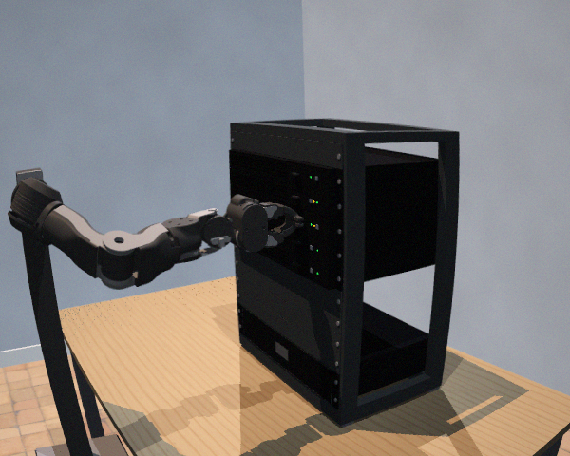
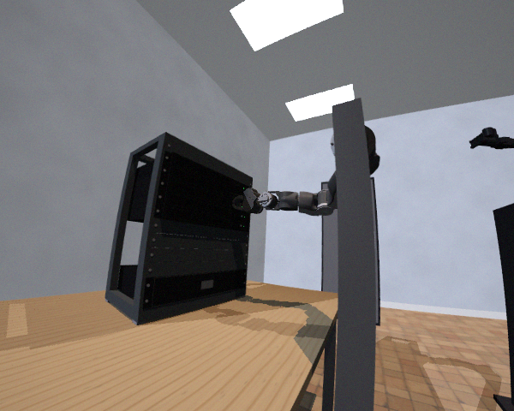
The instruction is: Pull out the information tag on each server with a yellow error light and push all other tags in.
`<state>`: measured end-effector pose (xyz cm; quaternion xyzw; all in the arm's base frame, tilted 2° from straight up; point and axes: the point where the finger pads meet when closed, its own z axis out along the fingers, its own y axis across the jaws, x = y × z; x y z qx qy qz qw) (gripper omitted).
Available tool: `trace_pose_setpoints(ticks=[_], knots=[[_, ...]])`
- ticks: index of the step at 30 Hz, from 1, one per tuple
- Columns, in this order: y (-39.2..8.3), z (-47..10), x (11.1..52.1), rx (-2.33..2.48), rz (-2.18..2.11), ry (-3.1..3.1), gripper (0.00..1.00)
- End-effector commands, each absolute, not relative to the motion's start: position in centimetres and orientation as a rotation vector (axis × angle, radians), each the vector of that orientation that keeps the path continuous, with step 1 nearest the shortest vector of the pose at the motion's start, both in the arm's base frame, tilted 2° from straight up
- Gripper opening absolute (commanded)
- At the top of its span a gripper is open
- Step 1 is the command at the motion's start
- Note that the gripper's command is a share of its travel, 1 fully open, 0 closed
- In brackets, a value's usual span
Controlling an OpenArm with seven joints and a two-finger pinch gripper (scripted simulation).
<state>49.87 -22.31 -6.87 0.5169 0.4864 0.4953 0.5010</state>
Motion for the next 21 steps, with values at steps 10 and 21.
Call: trace_pose_setpoints(ticks=[10, 21], knots=[[-22.0, -6.4, 48.8, 1.237, 1.207, 1.171, 0.00], [-21.8, -6.4, 47.7, 1.237, 1.207, 1.171, 0.00]])
